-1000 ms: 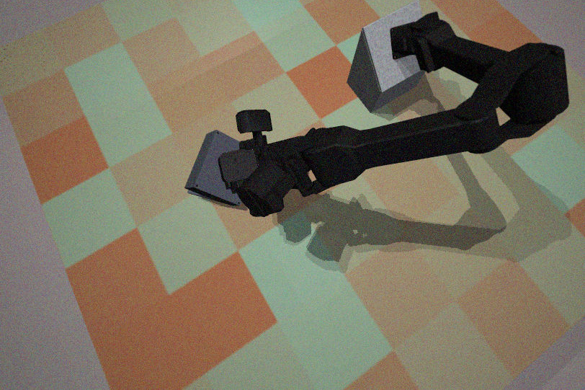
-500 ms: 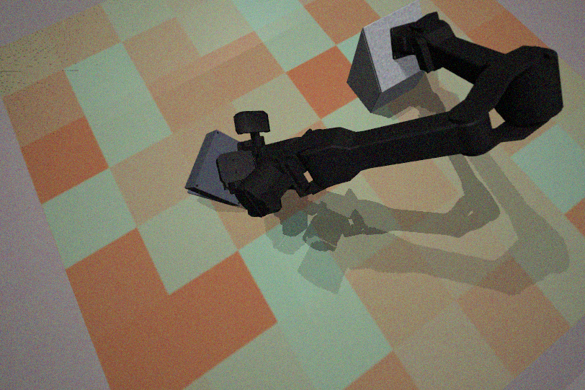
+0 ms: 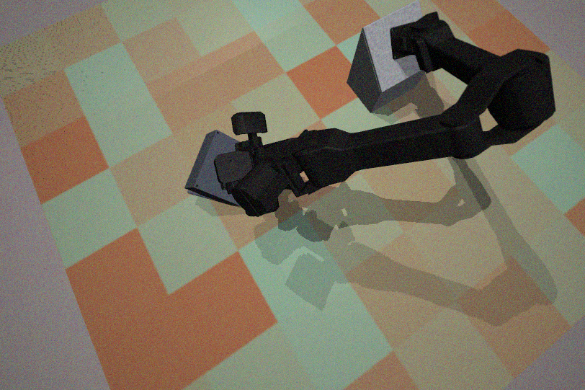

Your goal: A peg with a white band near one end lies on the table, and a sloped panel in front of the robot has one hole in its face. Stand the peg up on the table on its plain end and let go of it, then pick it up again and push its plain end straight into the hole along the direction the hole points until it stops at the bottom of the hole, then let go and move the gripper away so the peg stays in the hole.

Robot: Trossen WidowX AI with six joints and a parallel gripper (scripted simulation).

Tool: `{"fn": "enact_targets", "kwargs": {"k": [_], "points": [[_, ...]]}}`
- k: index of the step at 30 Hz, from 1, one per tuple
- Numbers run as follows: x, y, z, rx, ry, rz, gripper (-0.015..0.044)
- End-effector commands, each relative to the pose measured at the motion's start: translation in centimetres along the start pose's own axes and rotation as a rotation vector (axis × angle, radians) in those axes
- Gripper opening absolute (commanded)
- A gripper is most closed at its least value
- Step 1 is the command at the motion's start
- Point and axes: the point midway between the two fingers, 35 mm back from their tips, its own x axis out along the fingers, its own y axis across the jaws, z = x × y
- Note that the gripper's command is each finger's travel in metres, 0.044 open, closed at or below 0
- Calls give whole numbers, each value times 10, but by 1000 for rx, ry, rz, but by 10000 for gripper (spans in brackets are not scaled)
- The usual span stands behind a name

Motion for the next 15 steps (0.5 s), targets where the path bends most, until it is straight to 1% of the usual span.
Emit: {"fn": "enact_targets", "kwargs": {"k": [1, 15], "points": [[3, 1, 2, 3, -6, 2, 0], [11, 0, 2, 3, -6, 2, 0]]}}
